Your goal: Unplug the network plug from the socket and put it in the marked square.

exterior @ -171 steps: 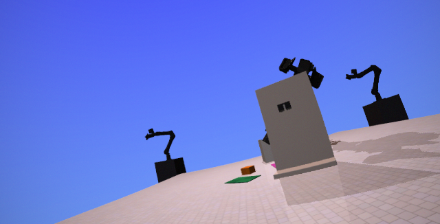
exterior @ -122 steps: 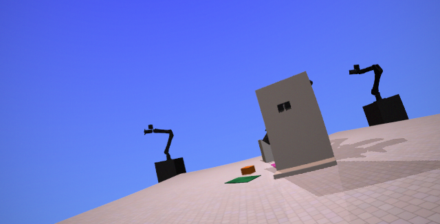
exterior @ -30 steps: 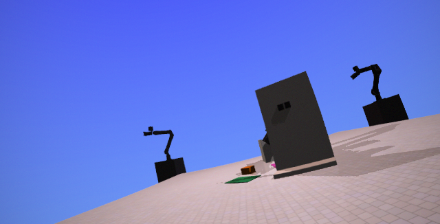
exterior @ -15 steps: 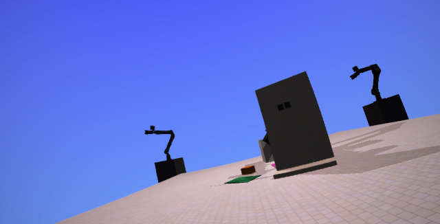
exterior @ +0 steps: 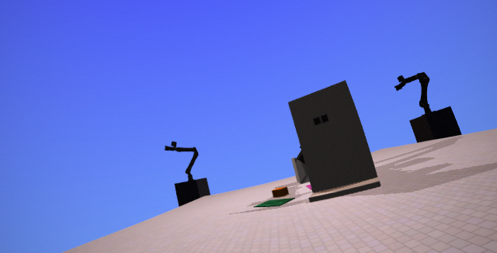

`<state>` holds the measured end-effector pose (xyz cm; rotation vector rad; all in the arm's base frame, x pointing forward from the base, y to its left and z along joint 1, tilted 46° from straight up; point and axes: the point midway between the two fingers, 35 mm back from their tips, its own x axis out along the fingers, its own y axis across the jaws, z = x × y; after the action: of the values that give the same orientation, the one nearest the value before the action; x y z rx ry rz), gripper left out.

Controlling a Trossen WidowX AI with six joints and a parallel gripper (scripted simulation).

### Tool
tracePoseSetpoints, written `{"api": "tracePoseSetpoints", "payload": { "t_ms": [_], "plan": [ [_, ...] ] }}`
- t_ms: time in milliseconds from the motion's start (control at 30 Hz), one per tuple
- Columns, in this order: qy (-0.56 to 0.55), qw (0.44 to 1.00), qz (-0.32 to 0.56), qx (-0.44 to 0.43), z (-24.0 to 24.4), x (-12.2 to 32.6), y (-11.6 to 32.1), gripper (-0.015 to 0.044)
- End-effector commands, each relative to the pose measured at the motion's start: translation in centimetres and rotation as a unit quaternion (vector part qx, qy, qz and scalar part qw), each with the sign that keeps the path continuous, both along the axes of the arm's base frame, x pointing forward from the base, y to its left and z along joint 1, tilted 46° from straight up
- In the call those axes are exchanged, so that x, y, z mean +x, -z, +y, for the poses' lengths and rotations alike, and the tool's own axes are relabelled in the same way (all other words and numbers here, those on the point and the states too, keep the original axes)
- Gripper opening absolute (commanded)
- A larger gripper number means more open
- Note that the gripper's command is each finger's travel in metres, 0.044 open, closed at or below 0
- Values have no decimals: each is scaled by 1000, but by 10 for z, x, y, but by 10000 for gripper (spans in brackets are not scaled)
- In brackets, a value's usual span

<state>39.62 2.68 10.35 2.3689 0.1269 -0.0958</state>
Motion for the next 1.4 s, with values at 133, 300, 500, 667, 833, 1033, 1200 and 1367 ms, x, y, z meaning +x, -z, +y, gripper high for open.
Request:
{"api": "tracePoseSetpoints", "payload": {
  "t_ms": [133,300,500,667,833,1033,1200,1367],
  "plan": [
    [-2,1000,-3,-3,1,2,-1,76],
    [-2,1000,-3,-3,1,2,-1,43],
    [-2,1000,-3,-3,1,2,-1,3],
    [-2,1000,-3,-3,1,1,-2,0],
    [-2,1000,-3,-3,1,-2,-2,0],
    [-2,1000,-3,-3,1,-5,-3,0],
    [-2,1000,-3,-3,1,-7,-4,0],
    [-2,1000,-3,-3,1,-10,-5,0]
  ]
}}
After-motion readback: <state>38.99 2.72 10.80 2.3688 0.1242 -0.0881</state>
